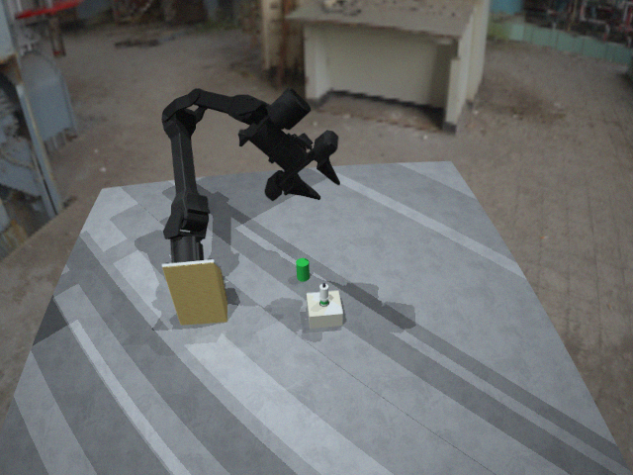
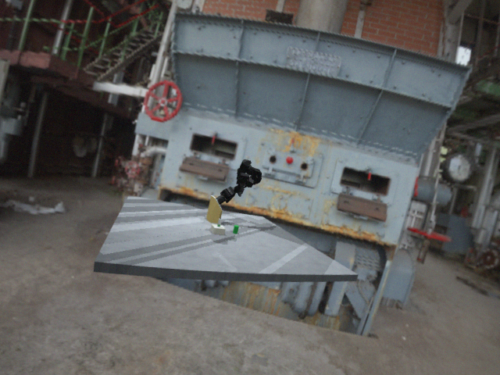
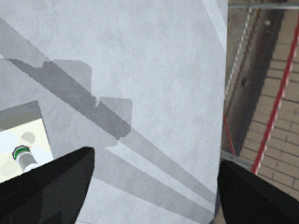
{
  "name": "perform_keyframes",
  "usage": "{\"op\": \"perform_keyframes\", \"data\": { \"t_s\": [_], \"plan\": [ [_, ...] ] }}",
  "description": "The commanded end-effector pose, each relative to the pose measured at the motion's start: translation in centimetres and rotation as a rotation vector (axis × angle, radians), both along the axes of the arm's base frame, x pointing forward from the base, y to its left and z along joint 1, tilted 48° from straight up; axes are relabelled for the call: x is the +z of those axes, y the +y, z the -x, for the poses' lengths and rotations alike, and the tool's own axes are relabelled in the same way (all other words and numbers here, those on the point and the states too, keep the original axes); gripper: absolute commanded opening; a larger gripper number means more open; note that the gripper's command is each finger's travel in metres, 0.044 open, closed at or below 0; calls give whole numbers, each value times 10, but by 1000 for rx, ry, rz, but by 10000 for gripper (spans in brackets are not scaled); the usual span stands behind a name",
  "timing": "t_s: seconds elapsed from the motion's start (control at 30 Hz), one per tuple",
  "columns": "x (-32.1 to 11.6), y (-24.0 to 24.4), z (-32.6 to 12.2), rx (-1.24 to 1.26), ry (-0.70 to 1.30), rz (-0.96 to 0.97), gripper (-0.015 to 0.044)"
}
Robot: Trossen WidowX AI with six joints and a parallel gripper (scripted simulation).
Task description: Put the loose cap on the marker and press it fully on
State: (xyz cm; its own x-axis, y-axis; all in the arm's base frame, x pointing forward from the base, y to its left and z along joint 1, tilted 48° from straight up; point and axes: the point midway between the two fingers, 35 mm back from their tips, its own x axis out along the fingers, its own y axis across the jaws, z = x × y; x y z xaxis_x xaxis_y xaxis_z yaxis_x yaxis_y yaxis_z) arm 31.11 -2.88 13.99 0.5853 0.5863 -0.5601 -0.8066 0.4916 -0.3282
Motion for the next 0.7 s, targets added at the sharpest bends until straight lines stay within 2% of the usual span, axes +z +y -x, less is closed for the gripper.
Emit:
{"op": "perform_keyframes", "data": {
  "t_s": [0.0, 0.2, 0.47, 0.67],
  "plan": [
    [-39, 59, 16, 131, 328, -99, 259],
    [-75, 124, 63, 289, 765, -116, 259],
    [-70, 130, 64, 294, 778, -115, 259],
    [-93, 156, 69, 294, 778, -117, 259]
  ]
}}
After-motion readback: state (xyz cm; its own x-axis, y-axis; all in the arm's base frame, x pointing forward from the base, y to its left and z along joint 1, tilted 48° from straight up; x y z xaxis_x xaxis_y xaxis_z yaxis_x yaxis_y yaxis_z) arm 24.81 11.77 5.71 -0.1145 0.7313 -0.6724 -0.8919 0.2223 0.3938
